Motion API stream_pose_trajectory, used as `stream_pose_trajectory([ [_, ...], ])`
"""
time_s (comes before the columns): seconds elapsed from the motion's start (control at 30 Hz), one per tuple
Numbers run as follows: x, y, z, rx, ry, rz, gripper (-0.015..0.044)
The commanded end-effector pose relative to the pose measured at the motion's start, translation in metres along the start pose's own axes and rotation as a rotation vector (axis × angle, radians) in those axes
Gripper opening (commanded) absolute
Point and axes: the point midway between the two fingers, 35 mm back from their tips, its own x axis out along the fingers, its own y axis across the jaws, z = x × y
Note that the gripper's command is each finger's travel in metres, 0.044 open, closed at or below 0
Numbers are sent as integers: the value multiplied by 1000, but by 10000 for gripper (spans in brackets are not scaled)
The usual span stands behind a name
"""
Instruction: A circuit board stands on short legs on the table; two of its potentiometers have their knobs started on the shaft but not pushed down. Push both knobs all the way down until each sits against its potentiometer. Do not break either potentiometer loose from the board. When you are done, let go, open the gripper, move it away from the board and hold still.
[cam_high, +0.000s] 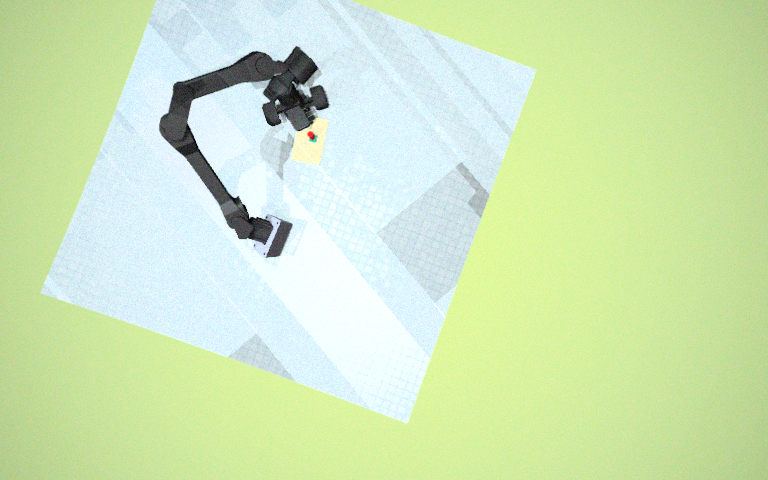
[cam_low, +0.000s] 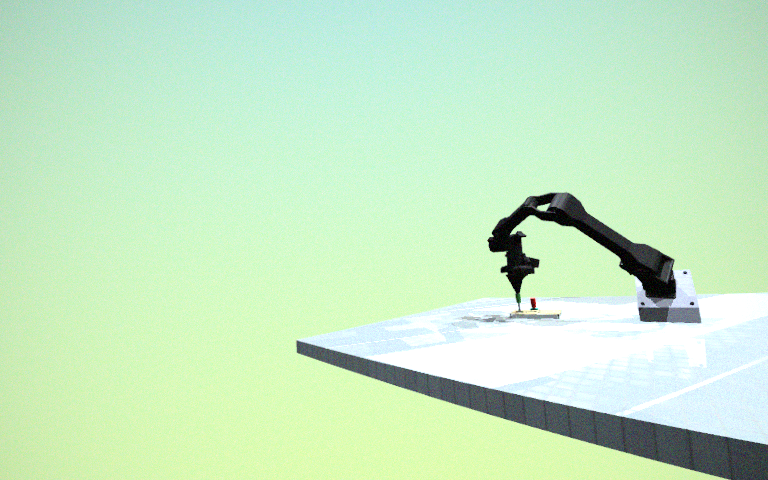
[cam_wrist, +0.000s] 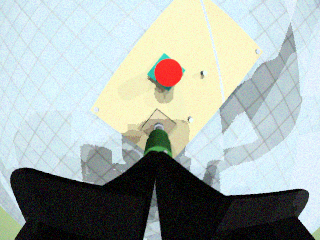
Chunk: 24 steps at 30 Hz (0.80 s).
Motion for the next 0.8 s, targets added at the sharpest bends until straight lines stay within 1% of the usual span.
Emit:
stream_pose_trajectory([
  [0.0, 28, -3, -5, -31, -20, -33, 0],
  [0.77, 36, -3, -5, -31, -20, -33, 0],
])
